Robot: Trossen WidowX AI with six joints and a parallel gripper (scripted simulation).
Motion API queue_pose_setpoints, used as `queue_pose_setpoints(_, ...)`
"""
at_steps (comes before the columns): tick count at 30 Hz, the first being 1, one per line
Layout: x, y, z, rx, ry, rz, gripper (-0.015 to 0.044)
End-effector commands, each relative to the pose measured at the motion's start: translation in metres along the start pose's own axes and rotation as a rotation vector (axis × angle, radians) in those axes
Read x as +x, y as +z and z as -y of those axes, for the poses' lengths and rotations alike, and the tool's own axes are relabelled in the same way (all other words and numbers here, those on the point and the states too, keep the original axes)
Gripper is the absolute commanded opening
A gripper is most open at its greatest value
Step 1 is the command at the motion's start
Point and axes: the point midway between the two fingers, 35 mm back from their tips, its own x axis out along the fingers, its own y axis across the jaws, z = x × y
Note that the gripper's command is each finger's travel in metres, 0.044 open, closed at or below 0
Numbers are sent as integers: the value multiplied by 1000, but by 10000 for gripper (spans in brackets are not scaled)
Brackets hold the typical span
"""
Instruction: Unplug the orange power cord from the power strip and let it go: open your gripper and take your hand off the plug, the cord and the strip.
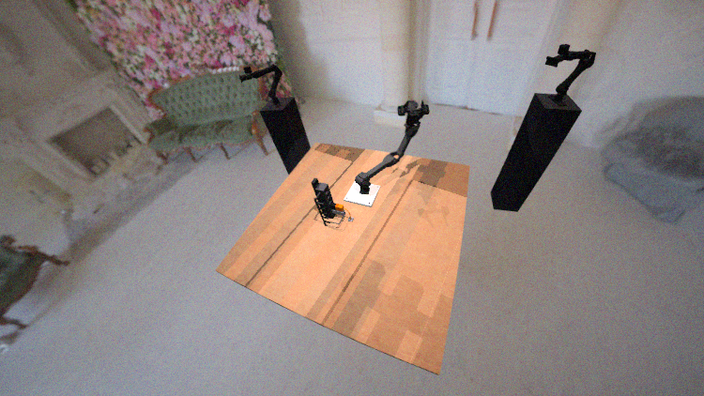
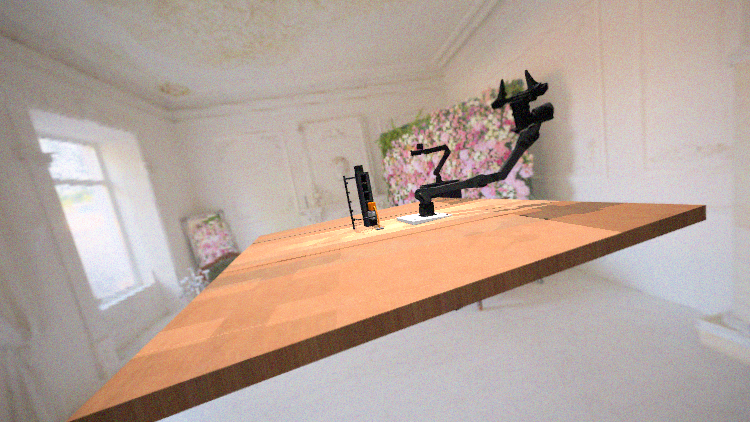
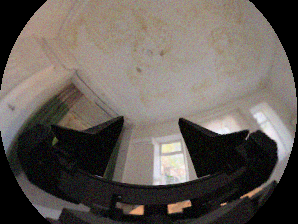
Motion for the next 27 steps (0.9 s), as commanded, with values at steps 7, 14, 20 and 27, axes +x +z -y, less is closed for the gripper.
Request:
queue_pose_setpoints(7, 44, -11, 57, -37, -120, -100, 216)
queue_pose_setpoints(14, 96, -43, 145, -125, -256, -296, 160)
queue_pose_setpoints(20, 125, -85, 215, -214, -317, -497, 160)
queue_pose_setpoints(27, 147, -157, 305, -326, -360, -806, 160)
